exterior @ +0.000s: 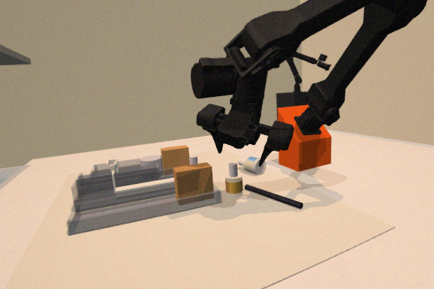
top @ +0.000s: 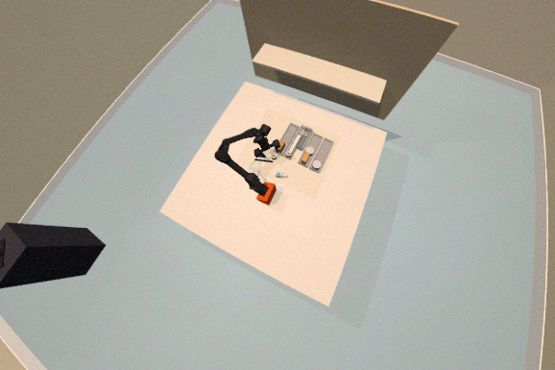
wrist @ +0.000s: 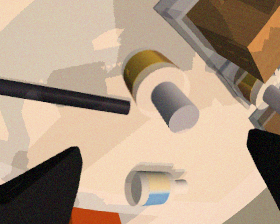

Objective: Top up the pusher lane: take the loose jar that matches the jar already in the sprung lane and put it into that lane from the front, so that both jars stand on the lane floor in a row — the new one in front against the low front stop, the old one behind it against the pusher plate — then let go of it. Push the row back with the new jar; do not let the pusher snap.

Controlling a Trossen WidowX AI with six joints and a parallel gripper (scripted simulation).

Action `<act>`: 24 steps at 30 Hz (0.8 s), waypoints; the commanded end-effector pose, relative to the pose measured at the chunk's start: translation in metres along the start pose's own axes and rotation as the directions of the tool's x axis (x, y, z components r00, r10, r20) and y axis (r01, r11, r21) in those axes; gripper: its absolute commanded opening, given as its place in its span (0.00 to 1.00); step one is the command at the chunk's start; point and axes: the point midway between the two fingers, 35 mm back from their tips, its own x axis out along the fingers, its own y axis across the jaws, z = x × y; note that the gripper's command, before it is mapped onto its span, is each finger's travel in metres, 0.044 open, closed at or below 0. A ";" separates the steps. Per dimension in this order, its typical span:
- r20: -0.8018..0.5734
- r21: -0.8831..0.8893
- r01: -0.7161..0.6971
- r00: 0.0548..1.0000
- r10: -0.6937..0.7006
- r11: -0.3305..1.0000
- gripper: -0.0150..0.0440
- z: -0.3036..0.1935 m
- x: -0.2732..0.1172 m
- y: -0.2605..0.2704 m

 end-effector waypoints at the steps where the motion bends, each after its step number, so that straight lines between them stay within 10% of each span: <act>1: 0.275 0.591 -0.371 0.927 0.254 0.716 1.00 -0.011 -0.017 -0.028; 24: 0.292 0.609 -0.391 0.920 0.263 0.690 1.00 -0.007 -0.003 -0.025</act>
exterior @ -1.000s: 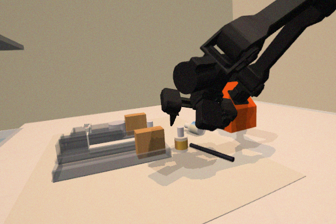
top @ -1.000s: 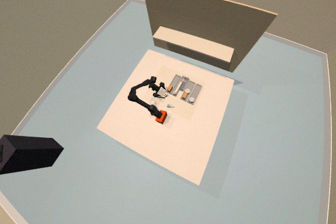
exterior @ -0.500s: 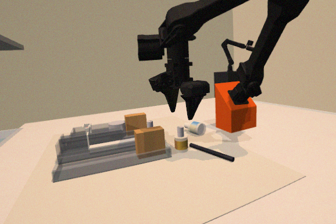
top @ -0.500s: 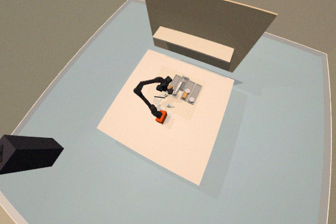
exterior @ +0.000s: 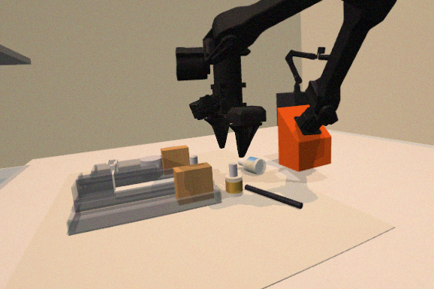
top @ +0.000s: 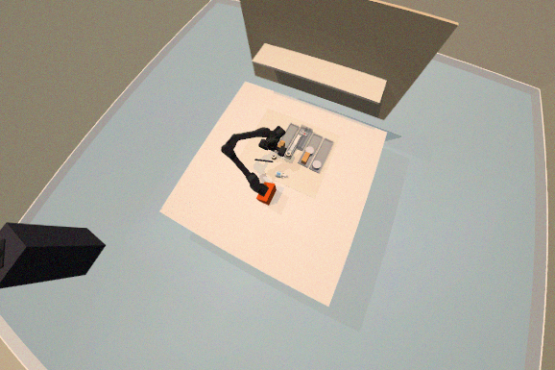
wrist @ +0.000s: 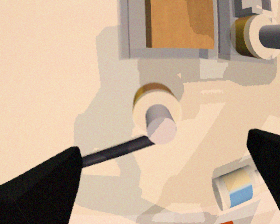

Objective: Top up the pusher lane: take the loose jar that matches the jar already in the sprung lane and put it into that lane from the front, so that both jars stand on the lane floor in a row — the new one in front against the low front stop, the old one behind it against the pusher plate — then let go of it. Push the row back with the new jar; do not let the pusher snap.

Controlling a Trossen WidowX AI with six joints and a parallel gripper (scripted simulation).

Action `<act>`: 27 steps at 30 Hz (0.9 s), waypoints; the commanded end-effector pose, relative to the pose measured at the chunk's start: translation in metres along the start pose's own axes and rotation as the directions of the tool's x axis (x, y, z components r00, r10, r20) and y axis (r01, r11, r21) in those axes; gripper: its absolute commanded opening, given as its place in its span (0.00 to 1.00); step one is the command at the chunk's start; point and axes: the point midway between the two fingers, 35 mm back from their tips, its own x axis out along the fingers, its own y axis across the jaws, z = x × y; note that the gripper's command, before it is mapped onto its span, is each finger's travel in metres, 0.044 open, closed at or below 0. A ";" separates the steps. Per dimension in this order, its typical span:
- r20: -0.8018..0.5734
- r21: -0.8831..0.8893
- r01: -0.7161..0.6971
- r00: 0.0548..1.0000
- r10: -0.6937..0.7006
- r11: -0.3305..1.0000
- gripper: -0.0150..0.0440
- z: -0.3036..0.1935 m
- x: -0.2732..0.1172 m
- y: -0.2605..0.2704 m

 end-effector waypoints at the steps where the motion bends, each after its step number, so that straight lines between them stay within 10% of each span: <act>1: -0.007 0.011 -0.007 1.000 0.007 1.000 1.00 -0.003 0.014 0.000; 27: -0.006 0.010 -0.009 1.000 0.009 1.000 1.00 -0.003 0.055 0.001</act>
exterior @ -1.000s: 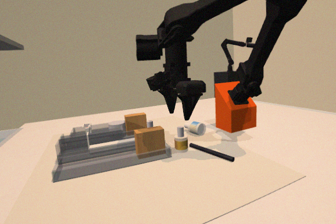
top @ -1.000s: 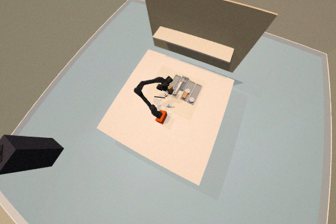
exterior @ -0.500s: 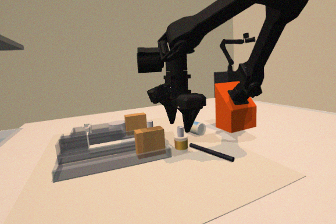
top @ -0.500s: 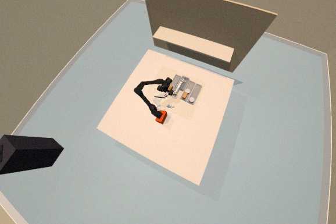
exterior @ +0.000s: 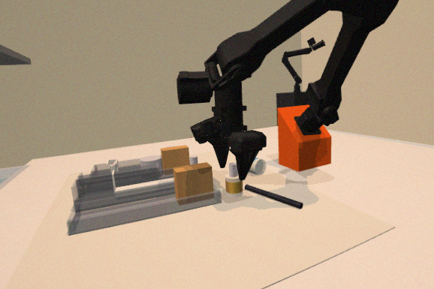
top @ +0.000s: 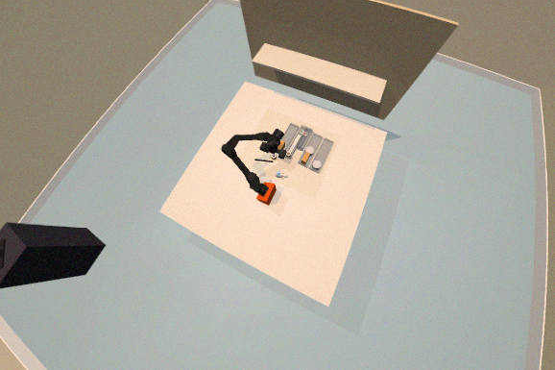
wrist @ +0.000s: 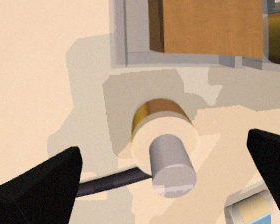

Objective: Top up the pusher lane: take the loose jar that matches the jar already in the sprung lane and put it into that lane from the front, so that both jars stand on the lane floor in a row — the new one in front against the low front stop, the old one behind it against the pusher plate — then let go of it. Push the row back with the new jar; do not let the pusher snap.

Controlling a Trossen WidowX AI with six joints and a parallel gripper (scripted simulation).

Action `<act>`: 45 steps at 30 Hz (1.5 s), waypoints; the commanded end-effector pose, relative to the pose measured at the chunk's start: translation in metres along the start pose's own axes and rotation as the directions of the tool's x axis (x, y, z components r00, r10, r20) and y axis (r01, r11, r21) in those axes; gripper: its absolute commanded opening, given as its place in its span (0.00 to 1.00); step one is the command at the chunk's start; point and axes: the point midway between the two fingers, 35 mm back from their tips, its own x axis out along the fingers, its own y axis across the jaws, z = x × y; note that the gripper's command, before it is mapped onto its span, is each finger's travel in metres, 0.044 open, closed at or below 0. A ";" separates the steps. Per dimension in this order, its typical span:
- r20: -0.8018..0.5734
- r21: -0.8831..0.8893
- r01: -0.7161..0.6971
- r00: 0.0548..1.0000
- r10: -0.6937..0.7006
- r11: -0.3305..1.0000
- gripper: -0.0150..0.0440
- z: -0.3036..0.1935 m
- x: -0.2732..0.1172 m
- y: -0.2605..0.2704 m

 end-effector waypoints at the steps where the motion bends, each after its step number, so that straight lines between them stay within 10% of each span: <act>1: -0.010 0.010 -0.006 1.000 0.006 1.000 1.00 -0.004 0.010 0.000; 10: -0.010 0.010 -0.007 1.000 0.008 1.000 1.00 -0.004 0.022 0.000; 31: -0.006 0.029 -0.014 1.000 0.014 0.999 0.25 -0.004 0.016 -0.002; 45: -0.004 0.035 -0.005 1.000 0.005 0.999 0.25 0.006 -0.044 -0.007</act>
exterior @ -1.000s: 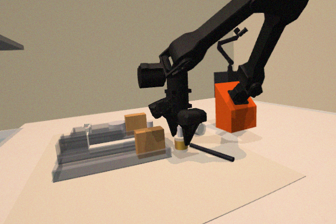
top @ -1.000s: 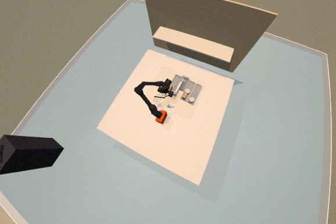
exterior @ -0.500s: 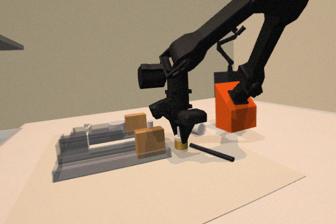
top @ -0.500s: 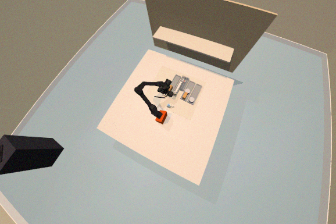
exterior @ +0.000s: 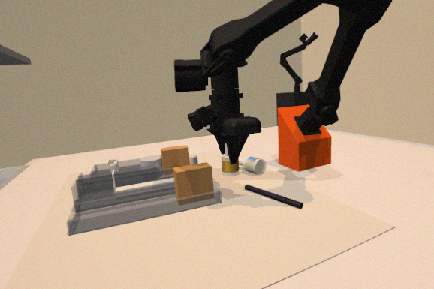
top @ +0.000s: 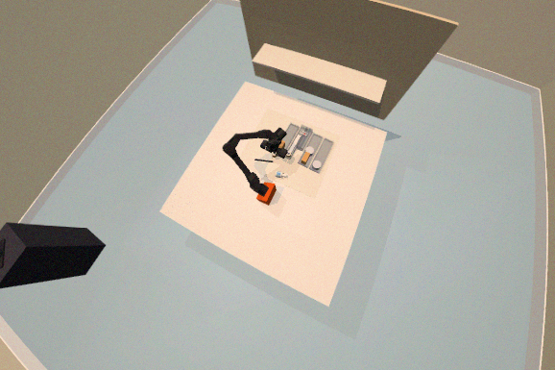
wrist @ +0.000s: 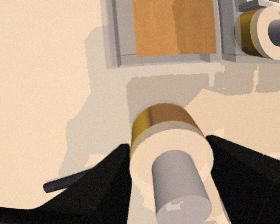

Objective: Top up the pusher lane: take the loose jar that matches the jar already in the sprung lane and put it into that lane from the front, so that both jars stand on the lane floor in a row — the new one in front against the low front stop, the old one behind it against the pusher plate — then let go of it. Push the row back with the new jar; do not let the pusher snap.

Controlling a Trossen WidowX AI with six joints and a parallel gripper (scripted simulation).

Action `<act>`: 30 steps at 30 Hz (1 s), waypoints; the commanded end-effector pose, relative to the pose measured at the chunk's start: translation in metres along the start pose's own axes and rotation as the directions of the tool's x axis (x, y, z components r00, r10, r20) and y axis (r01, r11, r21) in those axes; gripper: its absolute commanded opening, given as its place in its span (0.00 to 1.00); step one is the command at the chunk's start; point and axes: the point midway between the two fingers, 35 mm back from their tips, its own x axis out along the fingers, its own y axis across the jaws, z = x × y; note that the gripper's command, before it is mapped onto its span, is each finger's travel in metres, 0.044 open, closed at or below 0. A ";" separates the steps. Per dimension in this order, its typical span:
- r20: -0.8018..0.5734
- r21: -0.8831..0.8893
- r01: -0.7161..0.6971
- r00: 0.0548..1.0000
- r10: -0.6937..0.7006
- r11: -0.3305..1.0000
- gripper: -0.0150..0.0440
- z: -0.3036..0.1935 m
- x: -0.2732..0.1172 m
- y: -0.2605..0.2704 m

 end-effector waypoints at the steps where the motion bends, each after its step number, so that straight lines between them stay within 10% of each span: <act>1: 0.003 -0.020 0.010 1.000 -0.010 1.000 0.25 0.005 -0.024 0.001; 13: -0.003 -0.041 0.012 1.000 -0.012 0.999 0.25 0.005 -0.059 0.003; 30: -0.001 0.007 0.014 1.000 -0.014 1.000 0.25 0.015 -0.010 -0.083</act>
